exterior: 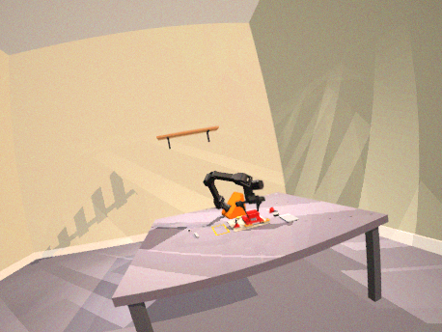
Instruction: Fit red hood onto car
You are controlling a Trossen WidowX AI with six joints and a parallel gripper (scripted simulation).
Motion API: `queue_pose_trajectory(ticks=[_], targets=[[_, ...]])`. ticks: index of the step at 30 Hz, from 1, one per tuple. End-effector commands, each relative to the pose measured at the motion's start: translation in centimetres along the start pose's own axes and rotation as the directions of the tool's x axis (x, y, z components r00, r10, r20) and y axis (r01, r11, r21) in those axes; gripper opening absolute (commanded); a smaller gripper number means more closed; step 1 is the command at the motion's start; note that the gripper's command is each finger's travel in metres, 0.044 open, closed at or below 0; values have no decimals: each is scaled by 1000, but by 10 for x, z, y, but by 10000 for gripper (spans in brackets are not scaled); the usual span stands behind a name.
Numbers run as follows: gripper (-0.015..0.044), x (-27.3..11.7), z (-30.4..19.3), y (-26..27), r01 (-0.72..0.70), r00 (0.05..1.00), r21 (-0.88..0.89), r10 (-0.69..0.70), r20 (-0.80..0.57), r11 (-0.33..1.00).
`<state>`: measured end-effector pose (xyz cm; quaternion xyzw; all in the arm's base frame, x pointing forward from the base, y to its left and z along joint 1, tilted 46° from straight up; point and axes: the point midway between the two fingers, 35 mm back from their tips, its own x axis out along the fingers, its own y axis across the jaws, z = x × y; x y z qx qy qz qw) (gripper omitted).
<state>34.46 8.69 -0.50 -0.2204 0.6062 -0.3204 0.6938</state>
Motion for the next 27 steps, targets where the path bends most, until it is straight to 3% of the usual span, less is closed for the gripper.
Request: queue_pose_trajectory(ticks=[1,27], targets=[[0,0,1,0,0,1000,-2,0,4,1000],[0,4,1,0,0,1000,-2,0,5,1000]])
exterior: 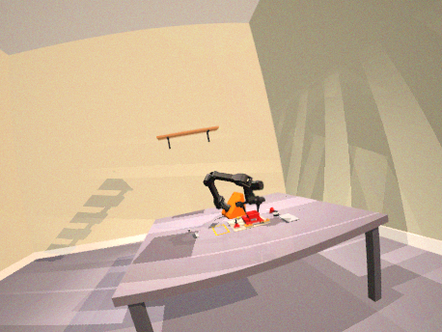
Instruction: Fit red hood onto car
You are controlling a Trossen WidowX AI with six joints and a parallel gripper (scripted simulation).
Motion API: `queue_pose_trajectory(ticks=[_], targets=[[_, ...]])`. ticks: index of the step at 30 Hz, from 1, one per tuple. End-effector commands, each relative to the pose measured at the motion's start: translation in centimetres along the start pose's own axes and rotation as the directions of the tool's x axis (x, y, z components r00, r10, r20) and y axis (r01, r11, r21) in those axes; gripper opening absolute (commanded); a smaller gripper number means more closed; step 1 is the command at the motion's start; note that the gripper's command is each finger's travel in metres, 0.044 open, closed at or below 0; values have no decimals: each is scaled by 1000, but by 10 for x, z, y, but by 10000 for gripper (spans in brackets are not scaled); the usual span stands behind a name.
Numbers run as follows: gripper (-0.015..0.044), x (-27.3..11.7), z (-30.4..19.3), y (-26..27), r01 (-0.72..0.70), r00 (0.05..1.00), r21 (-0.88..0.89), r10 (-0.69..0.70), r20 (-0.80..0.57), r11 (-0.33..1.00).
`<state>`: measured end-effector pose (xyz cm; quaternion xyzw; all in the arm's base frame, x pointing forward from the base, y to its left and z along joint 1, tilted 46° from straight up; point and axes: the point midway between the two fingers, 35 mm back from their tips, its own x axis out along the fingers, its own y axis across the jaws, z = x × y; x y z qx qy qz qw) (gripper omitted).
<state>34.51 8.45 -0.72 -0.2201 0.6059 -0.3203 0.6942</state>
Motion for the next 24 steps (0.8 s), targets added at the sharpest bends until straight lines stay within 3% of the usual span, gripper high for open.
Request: queue_pose_trajectory(ticks=[1,24], targets=[[0,1,1,0,1,1000,-3,-1,4,1000],[0,10,1,0,1,1000,-3,-1,4,1000]])
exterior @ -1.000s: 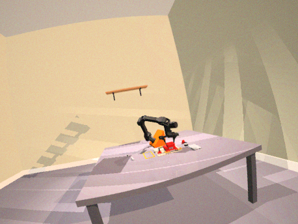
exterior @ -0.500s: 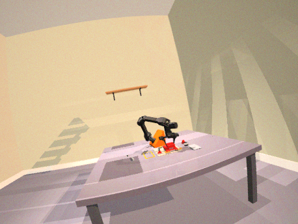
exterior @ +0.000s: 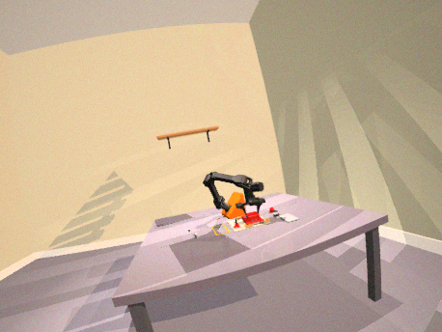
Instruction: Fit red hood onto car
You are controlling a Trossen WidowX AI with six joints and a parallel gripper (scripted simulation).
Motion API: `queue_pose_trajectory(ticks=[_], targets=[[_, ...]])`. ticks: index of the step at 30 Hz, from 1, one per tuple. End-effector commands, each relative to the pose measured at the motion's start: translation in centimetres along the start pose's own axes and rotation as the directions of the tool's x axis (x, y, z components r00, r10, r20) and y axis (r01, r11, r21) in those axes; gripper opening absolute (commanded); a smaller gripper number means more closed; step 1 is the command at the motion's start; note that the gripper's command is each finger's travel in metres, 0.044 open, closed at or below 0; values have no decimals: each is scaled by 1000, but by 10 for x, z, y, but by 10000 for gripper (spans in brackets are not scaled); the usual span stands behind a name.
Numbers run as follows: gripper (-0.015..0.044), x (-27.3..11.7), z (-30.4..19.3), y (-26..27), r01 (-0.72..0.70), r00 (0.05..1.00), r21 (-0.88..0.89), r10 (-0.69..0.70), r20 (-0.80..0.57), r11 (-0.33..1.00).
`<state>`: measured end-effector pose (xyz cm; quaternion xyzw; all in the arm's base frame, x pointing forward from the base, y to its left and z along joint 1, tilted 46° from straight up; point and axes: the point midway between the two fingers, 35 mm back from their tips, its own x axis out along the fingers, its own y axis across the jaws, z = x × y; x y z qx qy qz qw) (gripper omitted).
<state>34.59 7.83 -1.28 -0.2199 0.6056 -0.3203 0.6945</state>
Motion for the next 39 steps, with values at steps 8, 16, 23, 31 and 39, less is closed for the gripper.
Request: queue_pose_trajectory(ticks=[8,16,23,31,39], targets=[[0,4,0,0,2,1000,-3,-2,3,1000],[0,7,0,0,2,1000,-3,-2,3,1000],[0,7,0,0,0,1000,0,0,0,1000],[184,7,0,-1,0,1000,0,0,0,1000],[394,7,0,-1,0,1000,0,0,0,1000]])
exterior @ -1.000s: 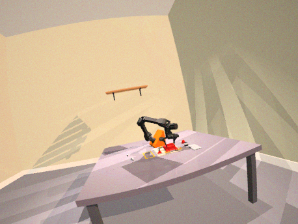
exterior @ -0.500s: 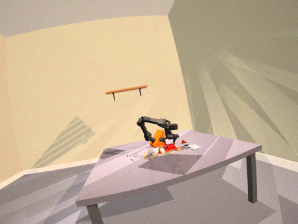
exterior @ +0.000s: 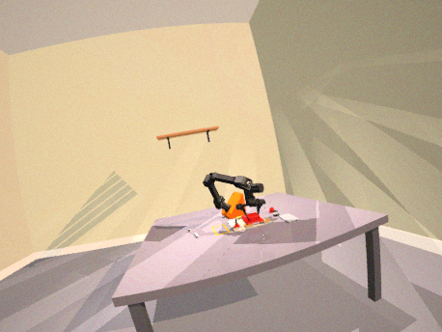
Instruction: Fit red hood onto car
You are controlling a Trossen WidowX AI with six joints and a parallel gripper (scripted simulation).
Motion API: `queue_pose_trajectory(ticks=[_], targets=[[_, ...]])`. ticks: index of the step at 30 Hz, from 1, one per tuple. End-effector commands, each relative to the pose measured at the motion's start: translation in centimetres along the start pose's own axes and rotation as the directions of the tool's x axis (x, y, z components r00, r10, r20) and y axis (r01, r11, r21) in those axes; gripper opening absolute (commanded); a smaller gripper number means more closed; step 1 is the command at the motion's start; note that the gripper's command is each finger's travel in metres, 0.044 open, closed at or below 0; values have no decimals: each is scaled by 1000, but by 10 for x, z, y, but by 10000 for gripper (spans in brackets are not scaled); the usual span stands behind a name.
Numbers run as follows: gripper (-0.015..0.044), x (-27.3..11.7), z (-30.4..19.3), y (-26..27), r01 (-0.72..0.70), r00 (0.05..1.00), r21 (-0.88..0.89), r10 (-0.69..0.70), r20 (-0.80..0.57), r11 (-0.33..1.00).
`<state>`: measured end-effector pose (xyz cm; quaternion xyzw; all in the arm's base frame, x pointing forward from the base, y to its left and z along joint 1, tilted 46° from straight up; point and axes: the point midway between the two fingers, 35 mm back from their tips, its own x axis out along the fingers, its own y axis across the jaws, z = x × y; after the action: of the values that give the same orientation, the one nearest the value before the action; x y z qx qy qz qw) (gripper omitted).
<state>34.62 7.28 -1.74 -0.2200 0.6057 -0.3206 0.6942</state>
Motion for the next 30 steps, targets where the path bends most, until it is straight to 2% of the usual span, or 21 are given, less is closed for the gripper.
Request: queue_pose_trajectory(ticks=[1,2,7,14,30], targets=[[420,0,0,0,0,1000,0,0,0,1000],[440,0,0,0,0,1000,0,0,0,1000],[440,-11,1,1,-1,1000,0,1,1,1000],[440,-68,0,1,0,1000,0,0,2,1000],[440,-70,-1,1,1,1000,0,-1,2,1000]])
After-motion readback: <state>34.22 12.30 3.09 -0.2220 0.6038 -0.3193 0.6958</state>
